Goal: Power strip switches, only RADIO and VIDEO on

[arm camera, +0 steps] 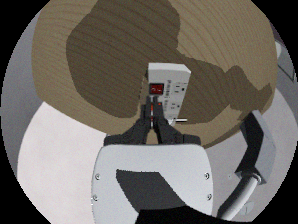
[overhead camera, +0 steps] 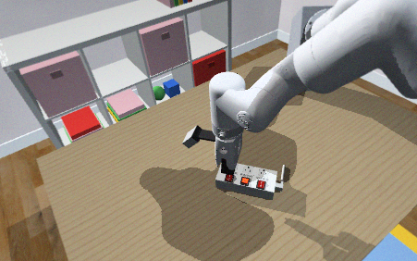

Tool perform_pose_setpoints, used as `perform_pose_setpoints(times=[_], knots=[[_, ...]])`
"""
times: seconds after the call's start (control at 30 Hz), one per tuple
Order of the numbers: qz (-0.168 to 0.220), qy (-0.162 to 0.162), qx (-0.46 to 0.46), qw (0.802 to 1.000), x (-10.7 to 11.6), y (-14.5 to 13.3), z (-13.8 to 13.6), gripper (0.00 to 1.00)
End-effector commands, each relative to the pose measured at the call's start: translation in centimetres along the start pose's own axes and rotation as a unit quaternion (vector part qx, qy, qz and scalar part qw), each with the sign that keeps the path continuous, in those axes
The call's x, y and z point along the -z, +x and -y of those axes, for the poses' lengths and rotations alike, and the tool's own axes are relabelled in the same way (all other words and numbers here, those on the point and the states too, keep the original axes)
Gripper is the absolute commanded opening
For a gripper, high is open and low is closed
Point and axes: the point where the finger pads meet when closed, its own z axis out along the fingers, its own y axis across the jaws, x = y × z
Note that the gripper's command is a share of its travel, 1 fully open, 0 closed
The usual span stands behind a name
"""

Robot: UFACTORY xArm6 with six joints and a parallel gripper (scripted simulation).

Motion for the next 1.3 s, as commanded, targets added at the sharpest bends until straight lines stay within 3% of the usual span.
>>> perform_pose_setpoints(times=[0.0, 0.07, 0.23, 1.27], knots=[[-0.001, 0.0, 0.001, 1.0, 0.2, -2.0, 0.0, 0.0], [-0.001, 0.0, 0.0, 1.0, 0.7, -5.7, -0.6, 0.0], [-0.001, 0.001, -0.002, 1.0, 1.4, -9.0, -1.7, 0.0], [-0.001, 0.001, -0.002, 1.0, 1.4, -9.1, -1.8, 0.0]])
